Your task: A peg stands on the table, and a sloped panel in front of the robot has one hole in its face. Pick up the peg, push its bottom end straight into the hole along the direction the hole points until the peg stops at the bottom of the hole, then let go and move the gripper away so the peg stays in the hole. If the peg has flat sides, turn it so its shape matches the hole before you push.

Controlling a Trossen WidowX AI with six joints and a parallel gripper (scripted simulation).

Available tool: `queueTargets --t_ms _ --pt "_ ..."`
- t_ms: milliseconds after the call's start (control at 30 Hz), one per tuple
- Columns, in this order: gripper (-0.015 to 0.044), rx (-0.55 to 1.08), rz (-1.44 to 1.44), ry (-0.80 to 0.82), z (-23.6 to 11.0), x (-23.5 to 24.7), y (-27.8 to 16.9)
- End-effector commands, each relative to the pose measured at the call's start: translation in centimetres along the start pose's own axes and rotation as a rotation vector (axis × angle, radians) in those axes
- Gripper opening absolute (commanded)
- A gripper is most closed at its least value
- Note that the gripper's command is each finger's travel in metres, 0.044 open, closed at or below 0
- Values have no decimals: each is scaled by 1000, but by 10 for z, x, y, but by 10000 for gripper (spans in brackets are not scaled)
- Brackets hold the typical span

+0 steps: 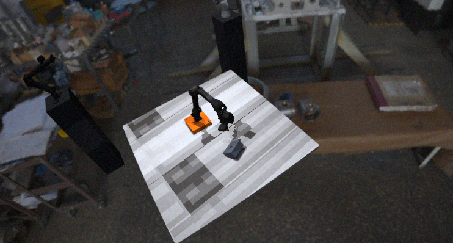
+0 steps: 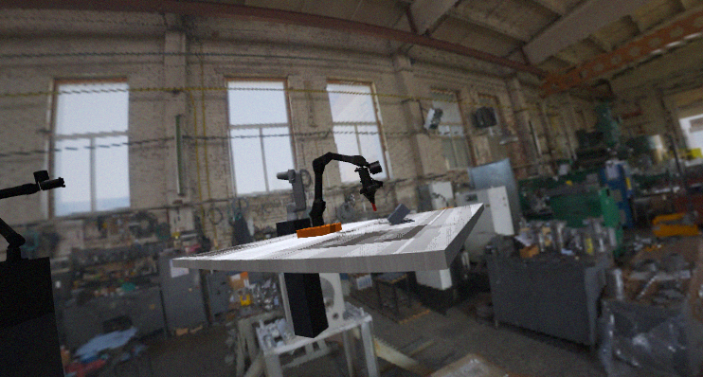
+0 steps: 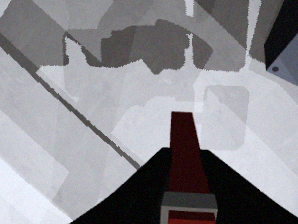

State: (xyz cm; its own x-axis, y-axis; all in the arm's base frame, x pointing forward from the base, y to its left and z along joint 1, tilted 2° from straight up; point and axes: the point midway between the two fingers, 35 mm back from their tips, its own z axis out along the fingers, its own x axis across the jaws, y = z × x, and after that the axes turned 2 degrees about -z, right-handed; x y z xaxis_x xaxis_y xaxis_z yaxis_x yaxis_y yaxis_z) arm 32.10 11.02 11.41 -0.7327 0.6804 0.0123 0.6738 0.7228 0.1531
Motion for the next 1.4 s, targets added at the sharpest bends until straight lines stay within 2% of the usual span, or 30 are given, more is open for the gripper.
queueTargets --t_ms 0,1367 --pt "0 -33 25 -6 -3 -5 0" --pt "0 -297 207 -72 -18 -61 -12"
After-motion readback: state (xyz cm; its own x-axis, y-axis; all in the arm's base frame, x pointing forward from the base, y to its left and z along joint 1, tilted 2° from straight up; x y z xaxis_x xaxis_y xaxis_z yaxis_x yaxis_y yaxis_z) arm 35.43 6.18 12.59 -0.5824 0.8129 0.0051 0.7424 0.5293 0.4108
